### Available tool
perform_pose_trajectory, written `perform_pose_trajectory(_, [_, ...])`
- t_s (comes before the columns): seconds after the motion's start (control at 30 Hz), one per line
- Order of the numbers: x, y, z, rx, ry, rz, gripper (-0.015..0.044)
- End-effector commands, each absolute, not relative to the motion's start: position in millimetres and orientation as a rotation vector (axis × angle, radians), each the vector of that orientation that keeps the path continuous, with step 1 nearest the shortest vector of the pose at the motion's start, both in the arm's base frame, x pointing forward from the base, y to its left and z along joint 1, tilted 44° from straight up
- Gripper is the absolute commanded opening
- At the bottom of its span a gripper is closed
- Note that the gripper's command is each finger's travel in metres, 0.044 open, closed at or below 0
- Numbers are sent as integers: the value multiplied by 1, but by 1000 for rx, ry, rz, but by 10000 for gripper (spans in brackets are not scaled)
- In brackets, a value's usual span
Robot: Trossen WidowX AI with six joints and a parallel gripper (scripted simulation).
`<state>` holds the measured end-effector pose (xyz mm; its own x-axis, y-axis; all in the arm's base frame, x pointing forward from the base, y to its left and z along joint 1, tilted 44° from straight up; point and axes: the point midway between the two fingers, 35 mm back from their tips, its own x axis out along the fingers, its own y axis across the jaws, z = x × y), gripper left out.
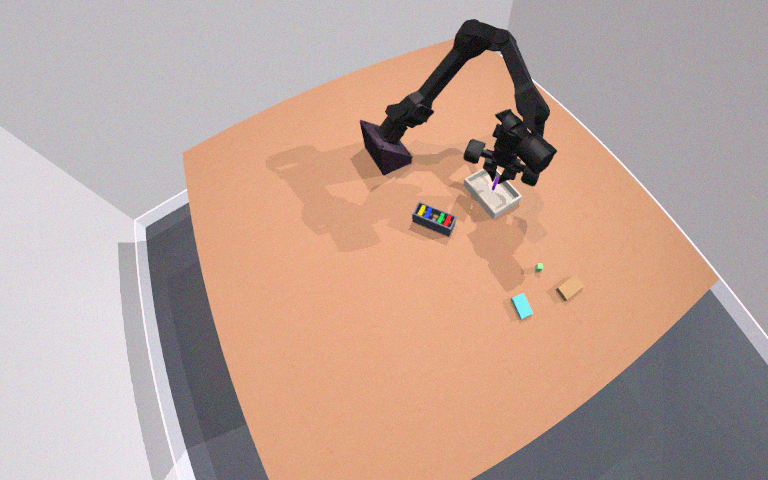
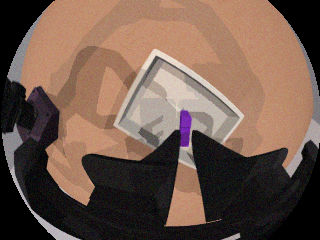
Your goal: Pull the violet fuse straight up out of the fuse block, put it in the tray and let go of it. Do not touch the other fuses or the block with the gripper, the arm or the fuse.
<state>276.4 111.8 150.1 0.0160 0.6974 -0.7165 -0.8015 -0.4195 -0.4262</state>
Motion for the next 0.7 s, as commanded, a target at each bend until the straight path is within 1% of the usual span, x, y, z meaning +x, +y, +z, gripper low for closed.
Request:
perform_pose_trajectory(0.0, [277, 112, 150, -1120, 131, 1665, 131])
perform_pose_trajectory(0.23, [277, 112, 150, -1120, 131, 1665, 315])
perform_pose_trajectory(0.27, [277, 110, 152, -1120, 131, 1665, 330])
perform_pose_trajectory(0.4, [275, 87, 174, -1113, 134, 1667, 330])
perform_pose_trajectory(0.67, [275, 86, 176, -1112, 134, 1667, 330])
